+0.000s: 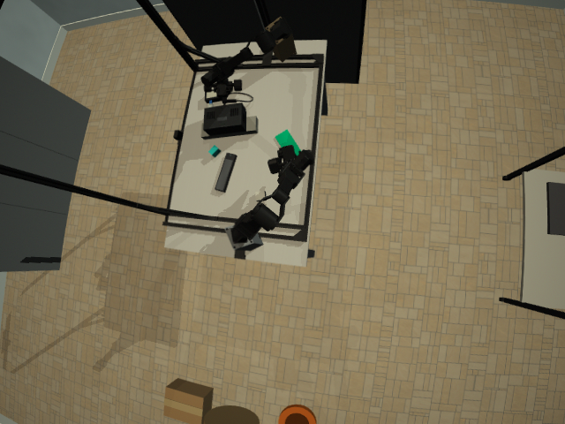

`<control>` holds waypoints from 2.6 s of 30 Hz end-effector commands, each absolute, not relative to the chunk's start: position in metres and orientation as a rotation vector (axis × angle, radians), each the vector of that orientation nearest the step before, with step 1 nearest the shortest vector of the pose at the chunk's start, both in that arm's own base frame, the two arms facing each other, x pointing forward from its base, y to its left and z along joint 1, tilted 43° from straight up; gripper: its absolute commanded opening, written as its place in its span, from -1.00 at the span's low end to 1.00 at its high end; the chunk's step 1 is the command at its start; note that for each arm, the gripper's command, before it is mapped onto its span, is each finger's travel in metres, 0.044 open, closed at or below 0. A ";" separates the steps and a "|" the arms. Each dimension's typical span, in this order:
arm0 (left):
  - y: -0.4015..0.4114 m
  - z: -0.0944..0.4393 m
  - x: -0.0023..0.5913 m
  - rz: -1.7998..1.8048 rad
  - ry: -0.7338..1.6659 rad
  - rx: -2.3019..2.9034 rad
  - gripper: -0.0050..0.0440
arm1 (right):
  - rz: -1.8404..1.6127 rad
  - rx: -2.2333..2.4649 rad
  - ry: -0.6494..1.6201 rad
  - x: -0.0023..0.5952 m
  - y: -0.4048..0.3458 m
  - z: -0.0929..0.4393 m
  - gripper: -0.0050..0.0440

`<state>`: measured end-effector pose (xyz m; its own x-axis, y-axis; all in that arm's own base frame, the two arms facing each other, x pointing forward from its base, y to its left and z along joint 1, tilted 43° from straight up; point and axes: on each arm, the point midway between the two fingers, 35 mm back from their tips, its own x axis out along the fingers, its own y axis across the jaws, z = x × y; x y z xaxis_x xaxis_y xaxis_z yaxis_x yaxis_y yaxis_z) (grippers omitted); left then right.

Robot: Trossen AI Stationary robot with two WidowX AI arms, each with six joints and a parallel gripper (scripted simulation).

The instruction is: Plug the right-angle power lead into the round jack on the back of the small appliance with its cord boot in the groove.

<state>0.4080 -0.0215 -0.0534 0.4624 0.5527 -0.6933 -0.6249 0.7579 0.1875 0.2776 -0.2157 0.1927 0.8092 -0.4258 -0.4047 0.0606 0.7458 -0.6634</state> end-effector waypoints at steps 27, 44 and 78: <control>-0.018 -0.045 0.405 0.586 0.766 -0.175 -0.80 | -0.285 -0.688 0.575 0.278 -0.216 0.193 0.84; -0.018 -0.041 0.404 0.539 0.744 -0.193 -0.80 | -0.285 -0.688 0.575 0.278 -0.216 0.193 0.84; -0.017 -0.035 0.402 0.466 0.708 -0.215 -0.80 | -0.285 -0.688 0.575 0.278 -0.216 0.193 0.84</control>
<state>0.4032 -0.0178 -0.0358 0.6594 0.3412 -0.6699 -0.4849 0.8740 -0.0321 0.2776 -0.2157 0.1928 0.8093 -0.4259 -0.4045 0.0607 0.7456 -0.6636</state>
